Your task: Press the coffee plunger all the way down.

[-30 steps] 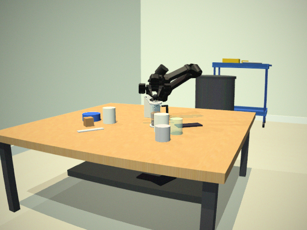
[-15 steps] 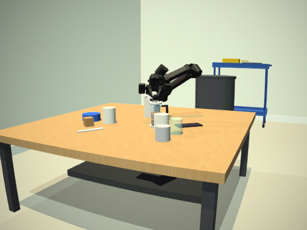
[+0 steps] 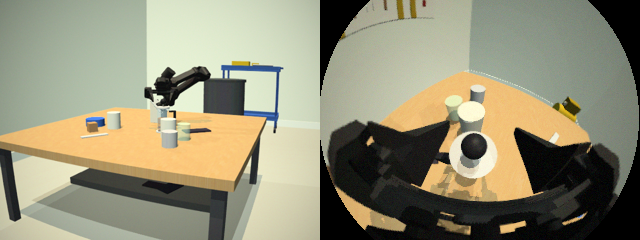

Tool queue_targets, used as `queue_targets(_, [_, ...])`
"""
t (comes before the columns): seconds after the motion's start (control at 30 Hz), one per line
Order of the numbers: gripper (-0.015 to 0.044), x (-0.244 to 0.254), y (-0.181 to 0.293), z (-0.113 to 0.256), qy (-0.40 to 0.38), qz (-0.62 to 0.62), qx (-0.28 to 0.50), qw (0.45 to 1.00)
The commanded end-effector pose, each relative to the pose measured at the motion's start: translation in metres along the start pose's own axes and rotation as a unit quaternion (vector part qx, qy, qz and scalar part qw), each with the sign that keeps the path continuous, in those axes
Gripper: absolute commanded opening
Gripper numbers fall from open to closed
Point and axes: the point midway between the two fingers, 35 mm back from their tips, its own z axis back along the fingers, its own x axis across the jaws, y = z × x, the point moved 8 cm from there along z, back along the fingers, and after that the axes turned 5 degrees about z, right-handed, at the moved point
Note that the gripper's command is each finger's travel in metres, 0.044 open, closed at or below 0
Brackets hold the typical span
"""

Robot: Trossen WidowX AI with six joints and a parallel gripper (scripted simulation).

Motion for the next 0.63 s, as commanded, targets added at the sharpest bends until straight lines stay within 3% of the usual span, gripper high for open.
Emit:
queue_targets(0.0, [0.0440, -0.001, -0.004, 0.002, 0.005, 0.008, -0.005, 1.000])
queue_targets(0.17, [0.0440, -0.004, -0.015, 0.008, 0.008, 0.003, 0.001, 1.000])
queue_targets(0.43, [0.0440, 0.001, -0.060, 0.053, -0.001, -0.005, 0.006, 1.000])
queue_targets(0.6, [0.0440, 0.001, -0.061, 0.054, -0.002, -0.005, 0.006, 1.000])
